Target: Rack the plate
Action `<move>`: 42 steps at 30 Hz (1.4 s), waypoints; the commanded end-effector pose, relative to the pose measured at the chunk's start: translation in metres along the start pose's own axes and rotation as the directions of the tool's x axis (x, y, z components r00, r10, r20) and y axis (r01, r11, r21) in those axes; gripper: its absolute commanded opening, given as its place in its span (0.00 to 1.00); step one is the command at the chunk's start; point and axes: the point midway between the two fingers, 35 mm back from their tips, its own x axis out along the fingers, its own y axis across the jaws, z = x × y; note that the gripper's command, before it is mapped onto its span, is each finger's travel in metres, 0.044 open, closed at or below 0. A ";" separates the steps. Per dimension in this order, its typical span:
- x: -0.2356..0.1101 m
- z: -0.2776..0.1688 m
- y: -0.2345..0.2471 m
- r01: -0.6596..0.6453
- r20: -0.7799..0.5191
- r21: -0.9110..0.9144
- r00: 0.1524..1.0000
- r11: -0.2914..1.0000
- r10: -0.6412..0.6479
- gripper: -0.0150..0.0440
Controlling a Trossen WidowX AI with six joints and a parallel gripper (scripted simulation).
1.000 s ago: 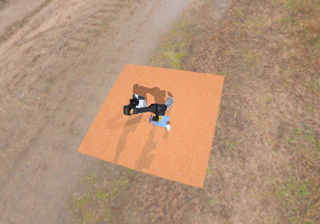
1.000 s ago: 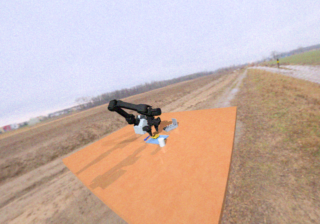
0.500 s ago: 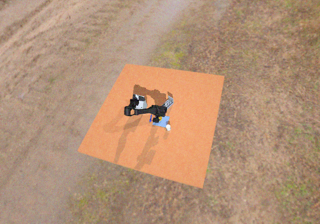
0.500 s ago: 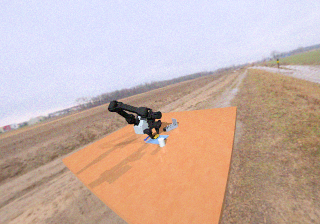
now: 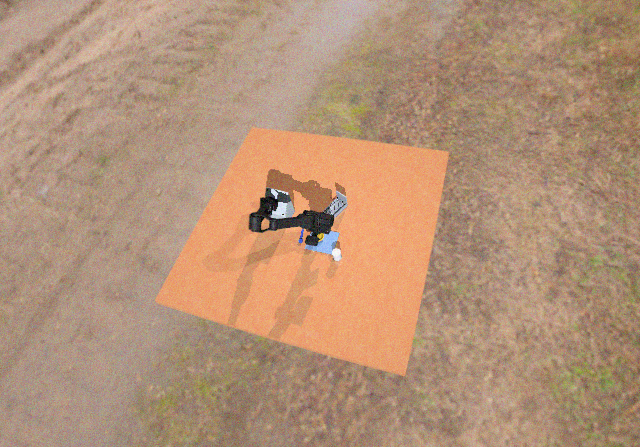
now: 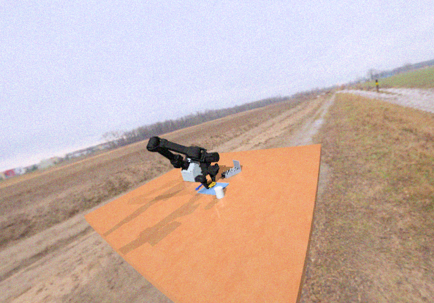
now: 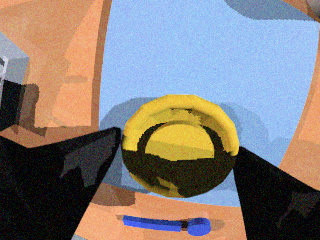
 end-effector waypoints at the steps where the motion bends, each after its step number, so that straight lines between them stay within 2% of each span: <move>1: 0.000 0.000 -0.001 0.005 0.000 -0.003 1.000 1.000 -0.005 0.82; 8: 0.000 0.000 -0.001 0.005 0.000 -0.003 1.000 1.000 -0.005 0.74; 11: -0.003 0.001 0.000 0.003 0.001 -0.003 1.000 1.000 -0.003 0.60; 19: -0.041 0.012 0.004 -0.014 0.008 -0.005 1.000 1.000 0.014 0.25; 42: -0.144 0.021 0.009 -0.015 0.008 0.002 1.000 1.000 0.015 0.25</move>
